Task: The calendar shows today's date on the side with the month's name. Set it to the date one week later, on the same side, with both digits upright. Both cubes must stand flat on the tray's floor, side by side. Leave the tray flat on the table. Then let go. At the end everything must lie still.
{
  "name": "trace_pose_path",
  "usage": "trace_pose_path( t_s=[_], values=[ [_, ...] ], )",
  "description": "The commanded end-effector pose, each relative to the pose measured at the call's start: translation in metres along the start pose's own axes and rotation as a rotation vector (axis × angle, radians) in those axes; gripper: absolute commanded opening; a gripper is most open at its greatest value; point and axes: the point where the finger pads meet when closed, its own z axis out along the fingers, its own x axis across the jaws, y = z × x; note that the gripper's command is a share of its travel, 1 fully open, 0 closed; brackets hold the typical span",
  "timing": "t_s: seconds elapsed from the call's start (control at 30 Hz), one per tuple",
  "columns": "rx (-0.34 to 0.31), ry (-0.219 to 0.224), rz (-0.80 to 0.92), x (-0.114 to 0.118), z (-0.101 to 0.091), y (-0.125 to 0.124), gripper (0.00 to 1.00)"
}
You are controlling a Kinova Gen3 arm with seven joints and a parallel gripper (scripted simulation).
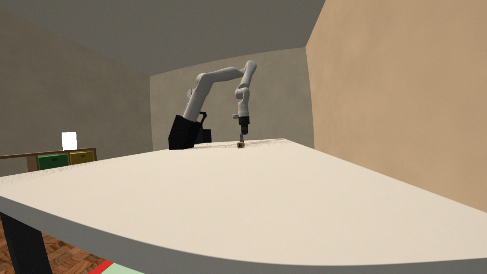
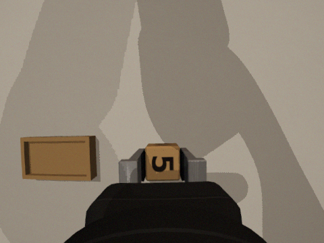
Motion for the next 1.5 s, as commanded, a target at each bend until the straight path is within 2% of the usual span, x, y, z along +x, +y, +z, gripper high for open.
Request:
trace_pose_path(
  t_s=[0.0,0.27,0.63,0.7,1.03,1.47],
  values=[
    [-0.001,0.001,0.0,0.0,-0.001,0.0,0.57],
    [-0.001,0.001,0.0,0.0,-0.012,0.0,0.57],
    [-0.001,0.001,0.0,0.0,-0.054,0.0,0.57],
    [-0.001,0.001,0.0,0.0,-0.054,0.0,0.57],
    [-0.001,0.001,0.0,0.0,-0.086,0.0,0.57],
    [-0.001,0.001,0.0,0.0,-0.1,0.0,0.57]
  ],
)
